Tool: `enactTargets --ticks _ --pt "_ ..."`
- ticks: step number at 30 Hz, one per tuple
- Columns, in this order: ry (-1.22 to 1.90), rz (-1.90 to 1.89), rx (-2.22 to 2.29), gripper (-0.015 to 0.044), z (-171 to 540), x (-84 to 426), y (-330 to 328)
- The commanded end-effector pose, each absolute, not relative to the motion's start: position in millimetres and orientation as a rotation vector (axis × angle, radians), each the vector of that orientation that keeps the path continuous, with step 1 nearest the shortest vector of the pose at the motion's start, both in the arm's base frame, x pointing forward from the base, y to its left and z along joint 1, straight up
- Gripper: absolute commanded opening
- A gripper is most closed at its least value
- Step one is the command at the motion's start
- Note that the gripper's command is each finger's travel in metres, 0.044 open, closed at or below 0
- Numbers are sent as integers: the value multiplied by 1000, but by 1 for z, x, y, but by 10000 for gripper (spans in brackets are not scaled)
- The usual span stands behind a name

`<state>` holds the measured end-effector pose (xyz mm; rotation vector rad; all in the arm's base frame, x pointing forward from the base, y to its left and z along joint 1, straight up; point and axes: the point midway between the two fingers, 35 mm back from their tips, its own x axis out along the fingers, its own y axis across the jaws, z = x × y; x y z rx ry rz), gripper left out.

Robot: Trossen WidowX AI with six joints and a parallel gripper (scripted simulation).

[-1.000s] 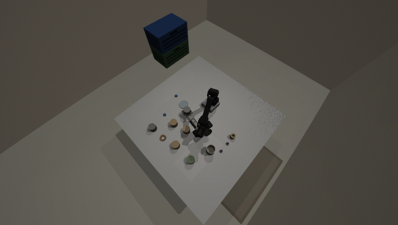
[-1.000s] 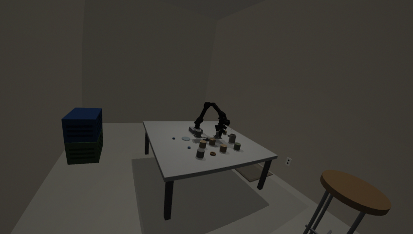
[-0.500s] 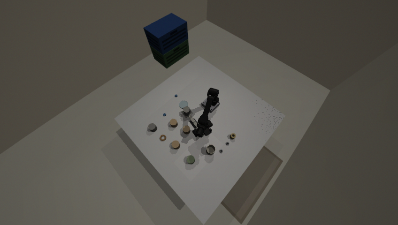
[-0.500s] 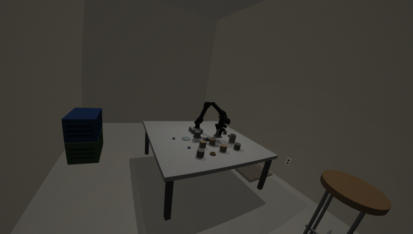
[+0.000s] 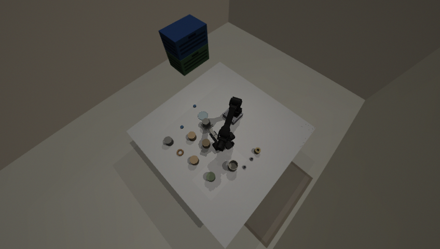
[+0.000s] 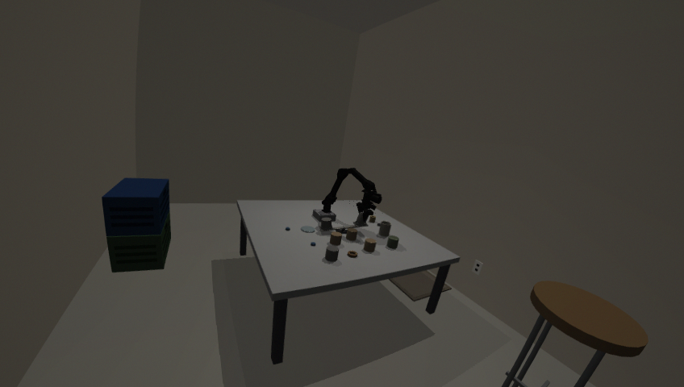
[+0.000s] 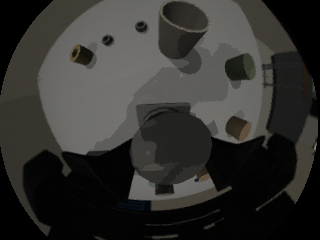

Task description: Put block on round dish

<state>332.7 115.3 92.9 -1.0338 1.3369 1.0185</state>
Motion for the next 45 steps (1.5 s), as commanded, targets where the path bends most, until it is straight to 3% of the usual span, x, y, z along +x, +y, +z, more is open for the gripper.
enactTargets --ticks 1,45 --pt "1293 1020 -1033 0 105 339 122" --pt "1294 1021 -1033 0 161 331 119"
